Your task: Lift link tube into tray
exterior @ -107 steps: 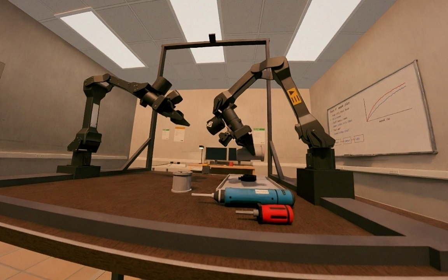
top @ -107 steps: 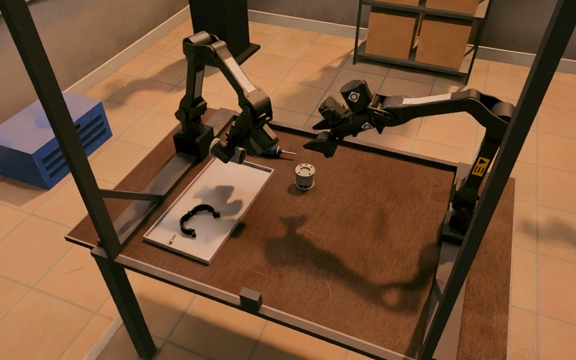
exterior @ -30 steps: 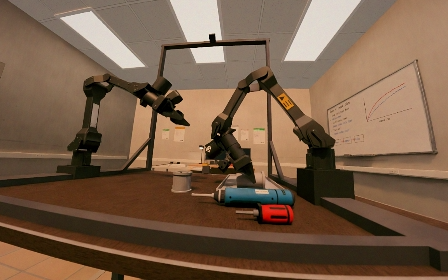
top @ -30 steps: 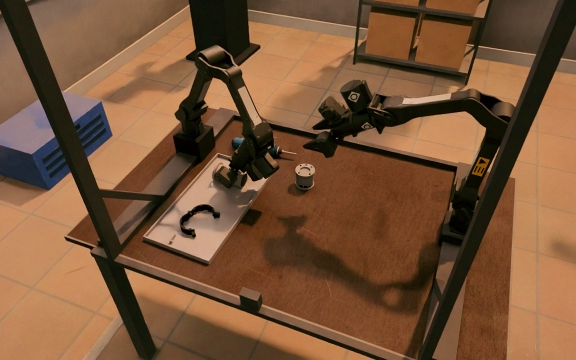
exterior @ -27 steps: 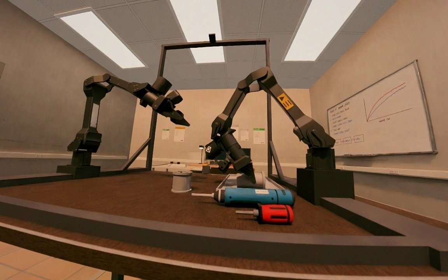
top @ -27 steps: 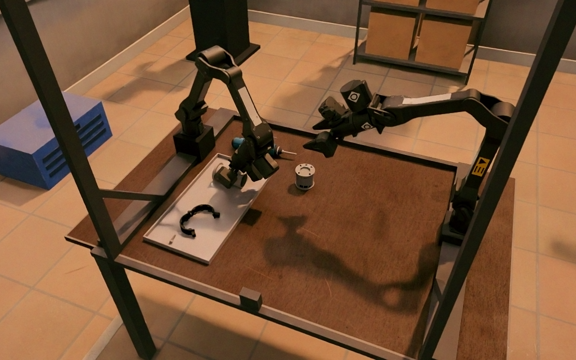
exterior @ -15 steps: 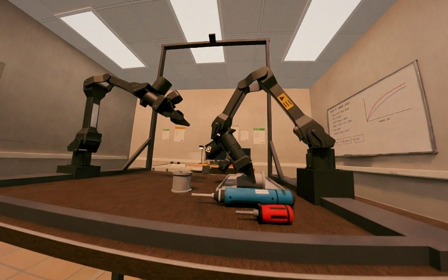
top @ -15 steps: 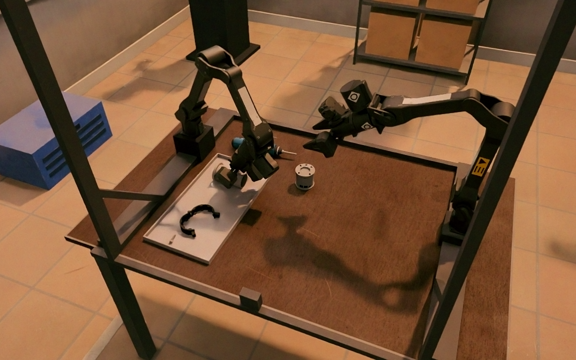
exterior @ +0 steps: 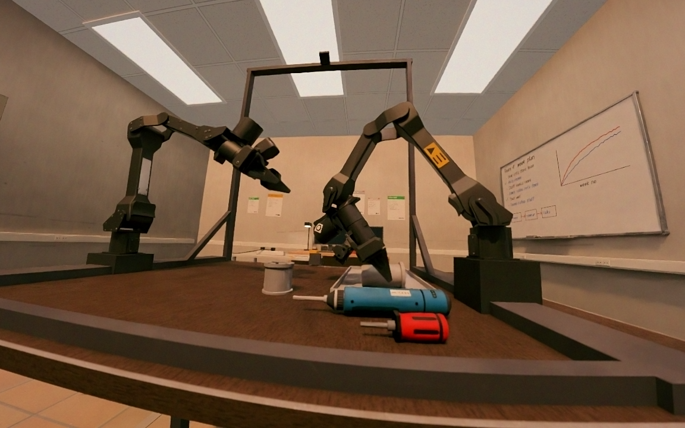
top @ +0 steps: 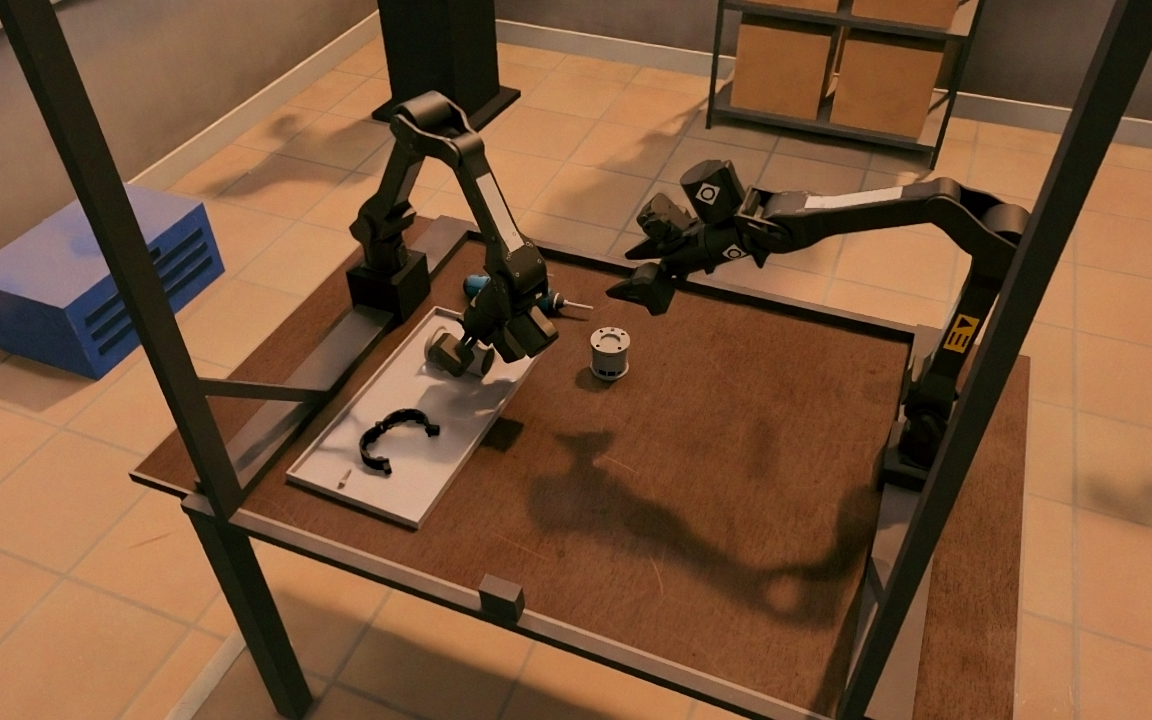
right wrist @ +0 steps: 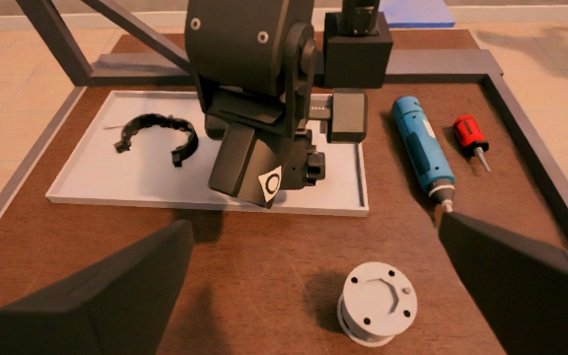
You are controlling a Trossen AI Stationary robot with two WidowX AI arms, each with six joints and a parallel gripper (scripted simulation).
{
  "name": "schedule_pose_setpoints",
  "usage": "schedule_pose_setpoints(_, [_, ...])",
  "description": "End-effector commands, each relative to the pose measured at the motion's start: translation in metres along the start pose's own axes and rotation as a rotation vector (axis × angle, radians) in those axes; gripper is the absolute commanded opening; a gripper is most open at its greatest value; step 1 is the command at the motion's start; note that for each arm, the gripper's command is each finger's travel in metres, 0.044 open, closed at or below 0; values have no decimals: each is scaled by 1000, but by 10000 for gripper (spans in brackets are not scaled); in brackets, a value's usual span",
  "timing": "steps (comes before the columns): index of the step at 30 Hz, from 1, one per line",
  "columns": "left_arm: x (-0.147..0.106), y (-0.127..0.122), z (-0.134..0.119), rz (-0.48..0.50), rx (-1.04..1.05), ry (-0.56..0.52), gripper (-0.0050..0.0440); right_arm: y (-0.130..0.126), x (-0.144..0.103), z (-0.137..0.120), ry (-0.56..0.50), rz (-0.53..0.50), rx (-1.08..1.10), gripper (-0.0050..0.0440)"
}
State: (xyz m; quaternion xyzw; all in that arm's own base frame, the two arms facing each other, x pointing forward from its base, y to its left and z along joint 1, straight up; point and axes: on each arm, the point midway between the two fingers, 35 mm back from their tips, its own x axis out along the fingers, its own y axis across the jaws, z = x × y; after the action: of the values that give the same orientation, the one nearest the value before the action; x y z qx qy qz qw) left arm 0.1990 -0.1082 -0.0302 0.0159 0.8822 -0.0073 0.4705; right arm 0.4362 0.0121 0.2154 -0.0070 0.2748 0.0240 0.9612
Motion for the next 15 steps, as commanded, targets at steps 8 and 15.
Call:
schedule_pose_setpoints(8, [-28, -1, 3, -12, 7, -37, 440, 0, -6, 11, -30, -1, 0, 440])
schedule_pose_setpoints(15, [-74, -1, 1, -11, 9, -45, 440, 0, -6, 11, -30, -1, 0, 440])
